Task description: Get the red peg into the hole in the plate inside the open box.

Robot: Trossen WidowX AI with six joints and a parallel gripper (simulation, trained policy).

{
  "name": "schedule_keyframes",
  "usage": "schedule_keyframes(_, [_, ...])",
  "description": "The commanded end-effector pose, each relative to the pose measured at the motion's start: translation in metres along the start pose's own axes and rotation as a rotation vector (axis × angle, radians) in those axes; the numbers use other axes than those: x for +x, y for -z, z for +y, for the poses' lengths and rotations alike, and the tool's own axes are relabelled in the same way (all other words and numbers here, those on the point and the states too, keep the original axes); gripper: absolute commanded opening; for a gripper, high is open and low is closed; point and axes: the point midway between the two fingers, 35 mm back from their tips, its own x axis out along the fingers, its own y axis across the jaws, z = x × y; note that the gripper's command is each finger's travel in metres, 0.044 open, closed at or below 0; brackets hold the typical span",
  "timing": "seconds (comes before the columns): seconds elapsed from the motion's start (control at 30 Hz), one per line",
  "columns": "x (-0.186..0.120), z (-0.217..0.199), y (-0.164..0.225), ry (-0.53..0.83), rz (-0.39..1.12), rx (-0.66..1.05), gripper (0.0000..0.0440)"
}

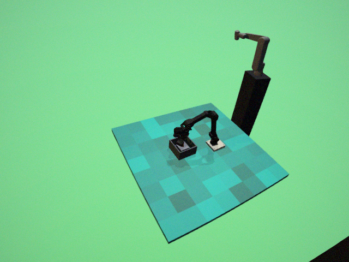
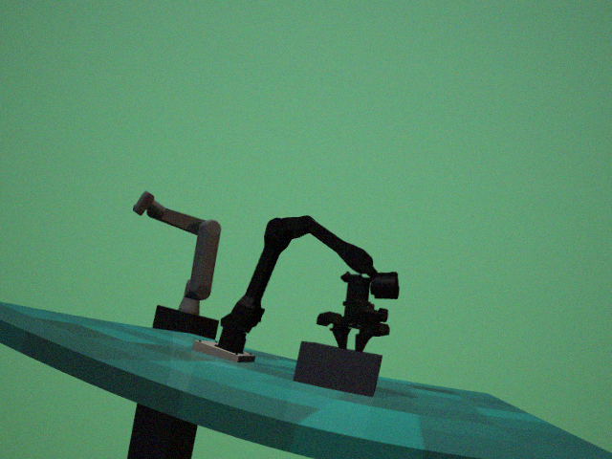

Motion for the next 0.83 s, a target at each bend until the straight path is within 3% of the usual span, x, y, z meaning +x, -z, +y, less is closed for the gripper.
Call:
schedule_keyframes(0.0, [-0.003, 0.005, -0.005, 0.001, 0.029, -0.005, 0.0192])
schedule_keyframes(0.8, [-0.054, 0.039, -0.033, 0.077, 0.224, 0.103, 0.0226])
